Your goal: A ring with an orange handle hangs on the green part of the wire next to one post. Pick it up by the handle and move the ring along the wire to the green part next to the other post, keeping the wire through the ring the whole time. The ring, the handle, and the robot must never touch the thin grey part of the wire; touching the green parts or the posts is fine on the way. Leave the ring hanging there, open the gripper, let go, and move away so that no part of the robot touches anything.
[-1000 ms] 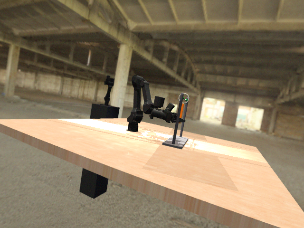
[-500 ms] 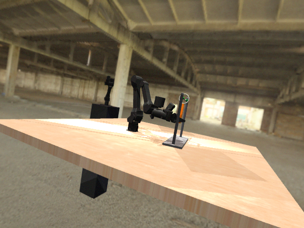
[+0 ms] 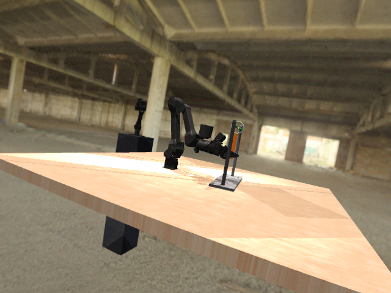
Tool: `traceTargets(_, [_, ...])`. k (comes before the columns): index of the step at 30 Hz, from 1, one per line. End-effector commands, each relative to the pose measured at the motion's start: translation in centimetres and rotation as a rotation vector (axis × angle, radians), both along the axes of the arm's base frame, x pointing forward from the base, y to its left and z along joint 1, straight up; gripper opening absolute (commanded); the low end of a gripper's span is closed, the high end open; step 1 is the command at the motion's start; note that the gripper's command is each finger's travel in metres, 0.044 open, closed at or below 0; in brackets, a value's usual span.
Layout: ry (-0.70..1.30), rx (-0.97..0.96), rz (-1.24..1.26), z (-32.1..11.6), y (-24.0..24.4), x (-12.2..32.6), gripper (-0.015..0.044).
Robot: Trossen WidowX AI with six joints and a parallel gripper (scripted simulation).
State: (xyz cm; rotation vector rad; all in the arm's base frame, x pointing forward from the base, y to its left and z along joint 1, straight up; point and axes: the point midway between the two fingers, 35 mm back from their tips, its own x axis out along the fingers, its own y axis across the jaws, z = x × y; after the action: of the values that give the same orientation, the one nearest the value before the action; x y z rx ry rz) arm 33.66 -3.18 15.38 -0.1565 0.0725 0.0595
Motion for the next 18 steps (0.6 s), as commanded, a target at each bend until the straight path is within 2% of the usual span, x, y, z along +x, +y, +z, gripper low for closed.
traceTargets(1, [0.0,0.004,0.0,-0.1,0.5,-0.1,-0.015])
traceTargets(18, [0.084,0.118,0.059,-0.4,3.2,-1.0,-0.015])
